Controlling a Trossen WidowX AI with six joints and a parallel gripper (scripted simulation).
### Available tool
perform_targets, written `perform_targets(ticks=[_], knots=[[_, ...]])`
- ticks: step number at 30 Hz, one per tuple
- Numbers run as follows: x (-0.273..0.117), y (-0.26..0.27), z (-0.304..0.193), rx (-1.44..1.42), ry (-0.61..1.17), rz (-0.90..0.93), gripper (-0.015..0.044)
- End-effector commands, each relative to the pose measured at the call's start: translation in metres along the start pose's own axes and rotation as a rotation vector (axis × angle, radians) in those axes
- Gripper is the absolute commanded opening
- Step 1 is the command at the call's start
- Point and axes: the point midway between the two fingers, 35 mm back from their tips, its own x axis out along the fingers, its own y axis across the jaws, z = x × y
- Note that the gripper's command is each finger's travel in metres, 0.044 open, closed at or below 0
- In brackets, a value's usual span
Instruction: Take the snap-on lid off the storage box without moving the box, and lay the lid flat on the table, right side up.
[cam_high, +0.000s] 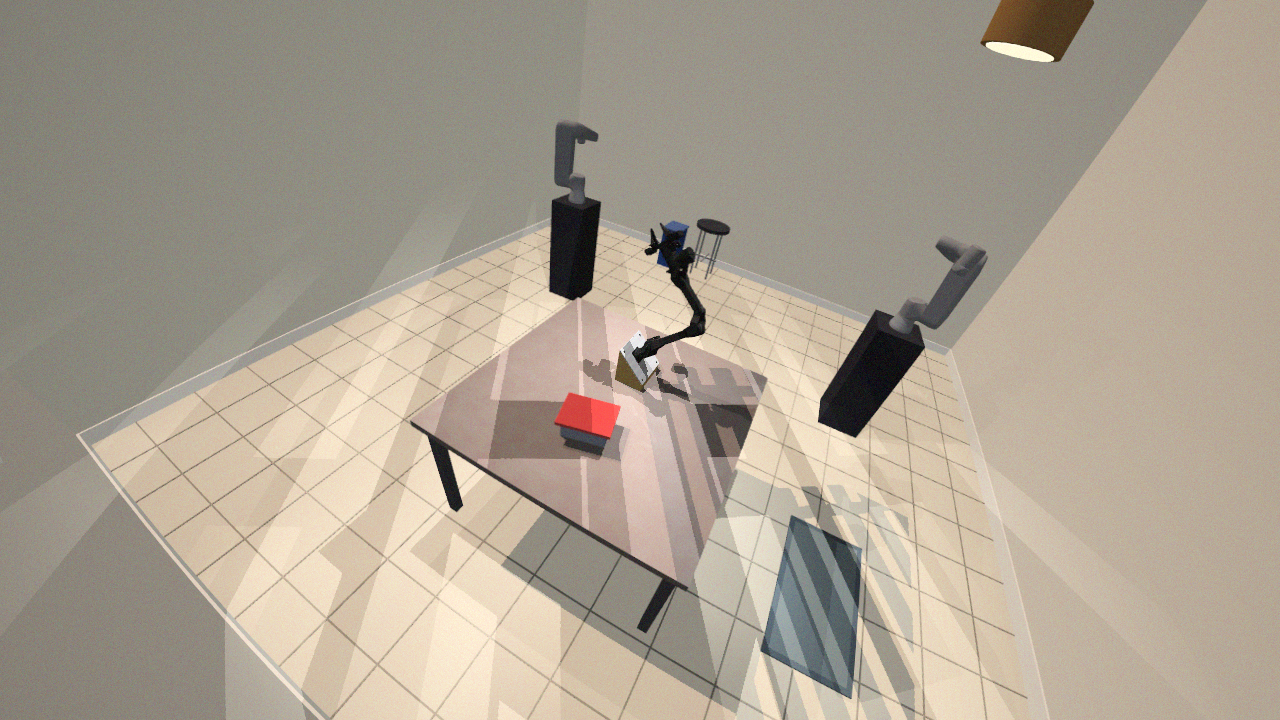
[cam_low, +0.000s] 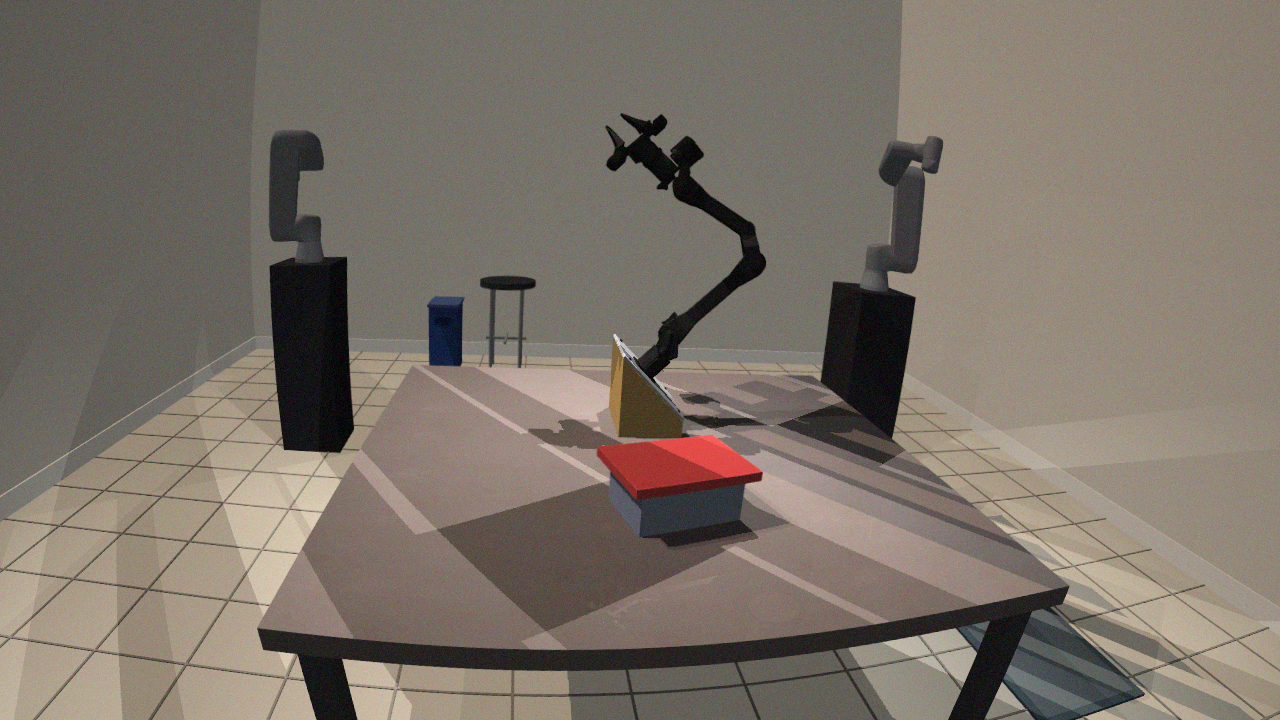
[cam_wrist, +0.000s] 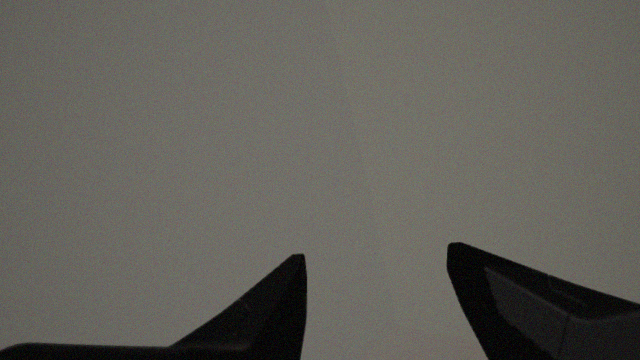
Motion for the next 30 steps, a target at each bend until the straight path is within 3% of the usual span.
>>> perform_targets(ticks=[1, 13, 22, 30], knots=[[0.007, -0.031, -0.025, -0.018, 0.078, -0.071, 0.0235], [-0.011, -0.152, -0.156, -0.137, 0.496, -0.33, 0.0235], [-0.069, -0.233, -0.243, -0.179, 0.845, -0.502, 0.0235], [-0.155, -0.3, -0.305, -0.199, 1.189, -0.669, 0.0235]])
